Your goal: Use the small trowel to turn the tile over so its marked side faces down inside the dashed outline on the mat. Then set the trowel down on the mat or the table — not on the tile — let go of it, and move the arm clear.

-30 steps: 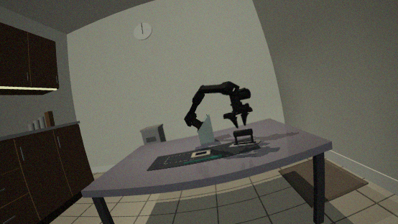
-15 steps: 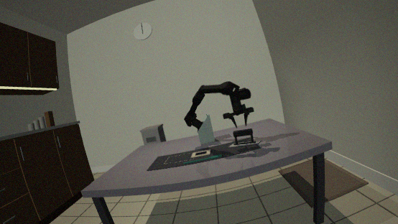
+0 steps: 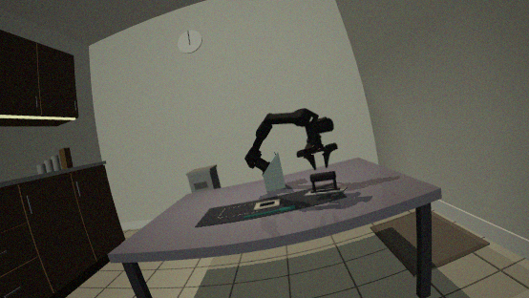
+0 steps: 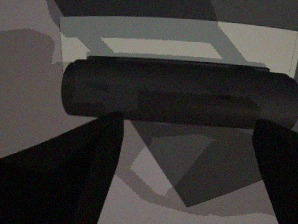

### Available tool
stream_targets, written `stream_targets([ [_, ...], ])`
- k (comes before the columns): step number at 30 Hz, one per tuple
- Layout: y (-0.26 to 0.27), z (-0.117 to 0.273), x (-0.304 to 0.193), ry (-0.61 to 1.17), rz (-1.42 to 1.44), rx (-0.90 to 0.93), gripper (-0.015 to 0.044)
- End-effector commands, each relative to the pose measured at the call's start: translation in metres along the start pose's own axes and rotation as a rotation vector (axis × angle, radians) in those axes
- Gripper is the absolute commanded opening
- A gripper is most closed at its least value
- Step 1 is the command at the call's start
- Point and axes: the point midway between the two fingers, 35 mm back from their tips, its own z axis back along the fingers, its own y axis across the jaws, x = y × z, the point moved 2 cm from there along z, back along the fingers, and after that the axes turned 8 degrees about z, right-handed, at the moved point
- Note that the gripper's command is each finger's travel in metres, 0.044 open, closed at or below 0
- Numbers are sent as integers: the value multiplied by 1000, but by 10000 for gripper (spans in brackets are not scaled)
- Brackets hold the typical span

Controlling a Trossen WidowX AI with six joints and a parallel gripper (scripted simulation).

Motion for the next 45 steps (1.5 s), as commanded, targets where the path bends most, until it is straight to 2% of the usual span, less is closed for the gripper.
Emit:
stream_targets([
  [1,0,1,0,-5,-153,0,270],
  [39,1,0,-1,-15,-1443,5,270],
  [45,1,0,-1,-16,-1491,6,270],
])
